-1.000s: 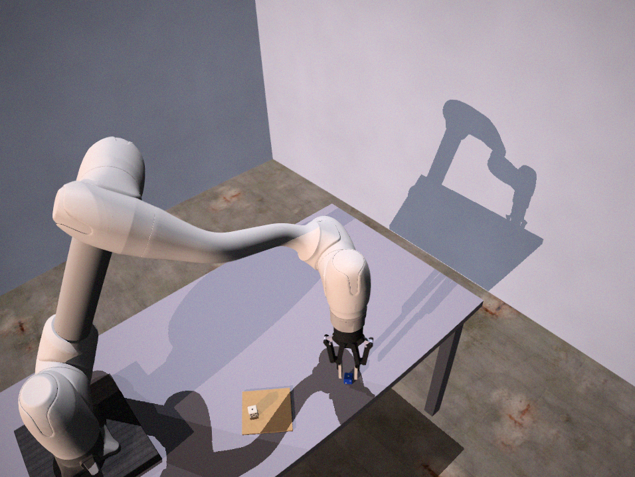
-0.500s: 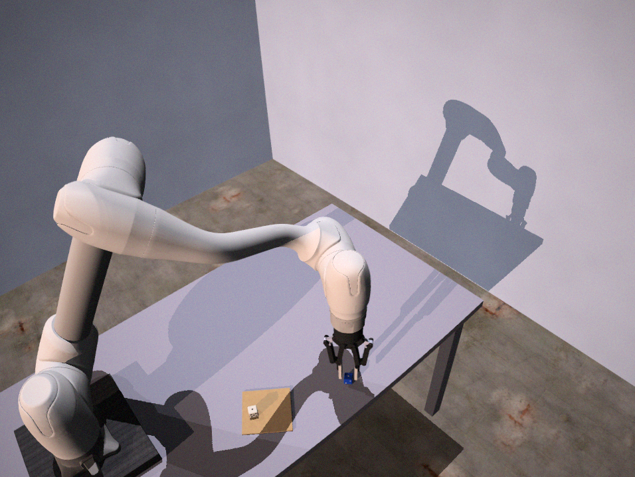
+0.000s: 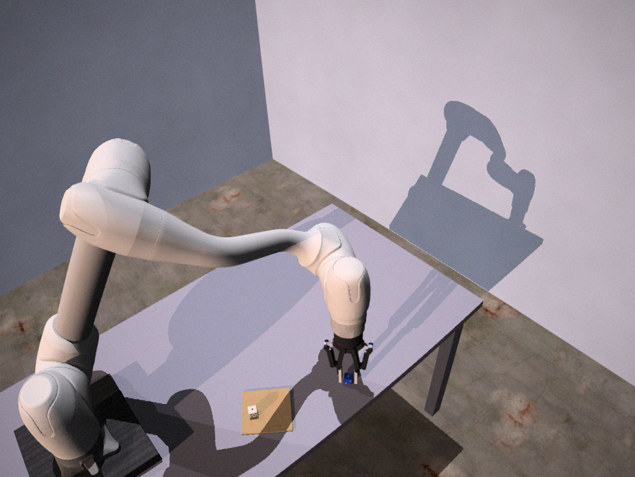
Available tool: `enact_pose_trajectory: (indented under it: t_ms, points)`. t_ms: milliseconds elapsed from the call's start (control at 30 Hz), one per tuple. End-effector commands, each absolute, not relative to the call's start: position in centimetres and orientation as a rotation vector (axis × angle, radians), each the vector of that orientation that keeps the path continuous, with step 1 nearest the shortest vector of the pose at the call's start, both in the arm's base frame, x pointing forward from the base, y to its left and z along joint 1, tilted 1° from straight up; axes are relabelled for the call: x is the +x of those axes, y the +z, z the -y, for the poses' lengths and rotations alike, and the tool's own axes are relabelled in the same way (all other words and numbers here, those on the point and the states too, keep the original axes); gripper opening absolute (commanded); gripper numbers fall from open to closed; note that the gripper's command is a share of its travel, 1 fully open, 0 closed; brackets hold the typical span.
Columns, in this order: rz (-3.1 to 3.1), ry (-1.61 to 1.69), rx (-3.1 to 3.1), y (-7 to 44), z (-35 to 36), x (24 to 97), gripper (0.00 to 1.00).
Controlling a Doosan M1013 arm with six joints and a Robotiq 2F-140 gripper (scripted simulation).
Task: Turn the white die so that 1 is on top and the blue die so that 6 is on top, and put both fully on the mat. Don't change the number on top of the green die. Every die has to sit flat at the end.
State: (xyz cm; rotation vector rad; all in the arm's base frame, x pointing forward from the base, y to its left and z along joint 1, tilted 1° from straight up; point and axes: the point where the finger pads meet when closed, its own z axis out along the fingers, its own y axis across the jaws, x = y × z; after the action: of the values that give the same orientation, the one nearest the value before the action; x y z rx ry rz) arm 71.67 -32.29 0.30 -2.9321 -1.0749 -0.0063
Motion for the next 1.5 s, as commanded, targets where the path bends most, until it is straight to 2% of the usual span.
enact_pose_trajectory:
  t_ms: [0, 1367, 1400, 1467]
  points:
    - [1.075, -0.007, -2.932, -0.06, 32.29, 71.68, 0.32]
    - [1.075, -0.007, -2.932, -0.31, 32.28, 71.68, 0.32]
    - [1.075, -0.007, -2.932, -0.31, 32.28, 71.68, 0.21]
    - [1.075, -0.007, -2.932, -0.31, 32.28, 71.68, 0.21]
